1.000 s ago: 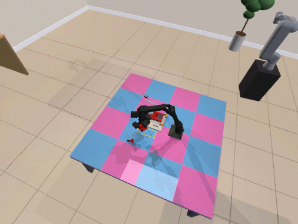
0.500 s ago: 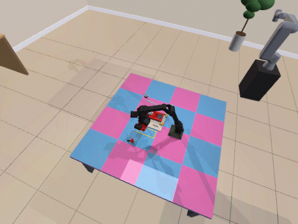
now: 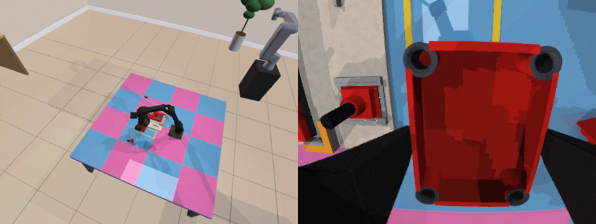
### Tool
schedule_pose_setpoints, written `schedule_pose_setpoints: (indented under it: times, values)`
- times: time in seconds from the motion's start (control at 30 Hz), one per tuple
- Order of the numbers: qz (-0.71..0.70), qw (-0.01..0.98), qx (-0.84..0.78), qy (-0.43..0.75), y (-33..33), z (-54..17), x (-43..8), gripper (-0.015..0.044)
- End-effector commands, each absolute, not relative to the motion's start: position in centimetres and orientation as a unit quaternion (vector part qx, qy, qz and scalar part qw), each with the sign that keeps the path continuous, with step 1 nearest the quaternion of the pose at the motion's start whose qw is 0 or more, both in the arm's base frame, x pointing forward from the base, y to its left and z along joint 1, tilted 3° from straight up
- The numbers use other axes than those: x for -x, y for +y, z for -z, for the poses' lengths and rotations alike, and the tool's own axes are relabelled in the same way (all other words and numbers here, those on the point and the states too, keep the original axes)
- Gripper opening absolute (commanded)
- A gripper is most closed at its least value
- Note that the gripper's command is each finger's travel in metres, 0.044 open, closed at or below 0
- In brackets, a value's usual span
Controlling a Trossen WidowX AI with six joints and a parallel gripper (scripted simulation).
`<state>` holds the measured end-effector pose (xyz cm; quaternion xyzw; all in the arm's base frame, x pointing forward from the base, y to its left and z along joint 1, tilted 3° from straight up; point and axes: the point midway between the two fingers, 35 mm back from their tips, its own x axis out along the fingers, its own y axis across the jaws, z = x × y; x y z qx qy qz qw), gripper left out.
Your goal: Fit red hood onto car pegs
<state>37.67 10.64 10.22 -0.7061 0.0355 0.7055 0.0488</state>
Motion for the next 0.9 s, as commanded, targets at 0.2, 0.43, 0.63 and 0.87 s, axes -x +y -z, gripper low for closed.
schedule_pose_setpoints:
  times: [0.2,0.43,0.63,0.87]
  values:
    - [-0.708,0.047,0.704,0.033,10.7,-5.4,-37.5,0.0]
    - [-0.708,0.047,0.704,0.033,10.7,-4.2,-37.3,0.0]
    - [-0.71,0.046,0.701,0.036,10.6,-4.5,-37.3,0.0157]
    - [-0.71,0.046,0.701,0.036,10.6,-4.5,-37.3,0.0341]
